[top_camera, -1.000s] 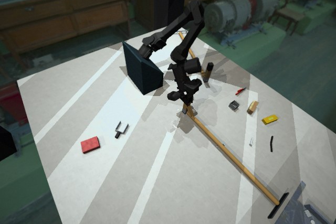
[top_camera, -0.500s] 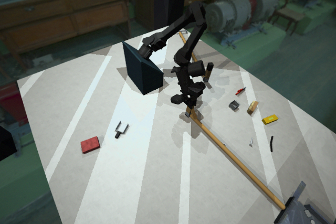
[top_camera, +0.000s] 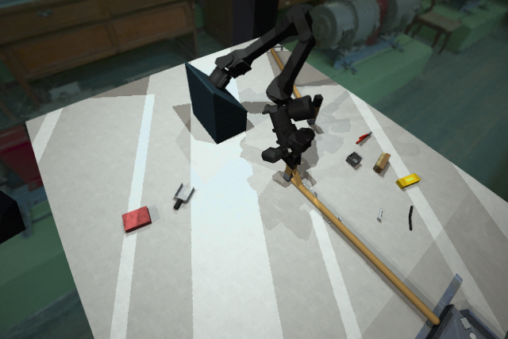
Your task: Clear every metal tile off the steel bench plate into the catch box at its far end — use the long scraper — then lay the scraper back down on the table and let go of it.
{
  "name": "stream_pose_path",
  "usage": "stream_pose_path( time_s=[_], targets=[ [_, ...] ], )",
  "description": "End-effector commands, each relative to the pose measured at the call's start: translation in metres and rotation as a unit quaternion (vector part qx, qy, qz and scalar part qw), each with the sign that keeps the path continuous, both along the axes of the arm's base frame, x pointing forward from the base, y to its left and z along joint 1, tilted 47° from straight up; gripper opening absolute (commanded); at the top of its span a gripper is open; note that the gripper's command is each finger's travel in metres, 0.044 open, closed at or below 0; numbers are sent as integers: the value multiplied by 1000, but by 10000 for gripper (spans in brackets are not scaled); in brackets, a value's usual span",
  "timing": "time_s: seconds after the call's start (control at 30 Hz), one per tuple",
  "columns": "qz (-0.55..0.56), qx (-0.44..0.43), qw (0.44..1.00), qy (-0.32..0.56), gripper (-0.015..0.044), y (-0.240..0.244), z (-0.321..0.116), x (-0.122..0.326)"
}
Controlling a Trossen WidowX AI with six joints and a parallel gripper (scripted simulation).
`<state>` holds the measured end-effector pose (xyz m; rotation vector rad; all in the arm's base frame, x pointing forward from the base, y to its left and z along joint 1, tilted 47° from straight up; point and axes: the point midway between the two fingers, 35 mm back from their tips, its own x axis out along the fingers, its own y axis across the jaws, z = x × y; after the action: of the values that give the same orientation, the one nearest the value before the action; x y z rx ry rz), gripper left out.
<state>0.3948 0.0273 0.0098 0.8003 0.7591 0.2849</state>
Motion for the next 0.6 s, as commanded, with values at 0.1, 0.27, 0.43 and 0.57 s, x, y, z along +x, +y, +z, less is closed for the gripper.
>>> stream_pose_path(
  time_s=[0.1,0.27,0.43,0.57],
  targets=[
    [-1,-2,1000,-7,0,-2,5,16],
    [0,-2,1000,-7,0,-1,7,25],
    [0,-1,1000,-7,0,-1,9,33],
    [0,-1,1000,-7,0,-2,10,39]
  ],
)
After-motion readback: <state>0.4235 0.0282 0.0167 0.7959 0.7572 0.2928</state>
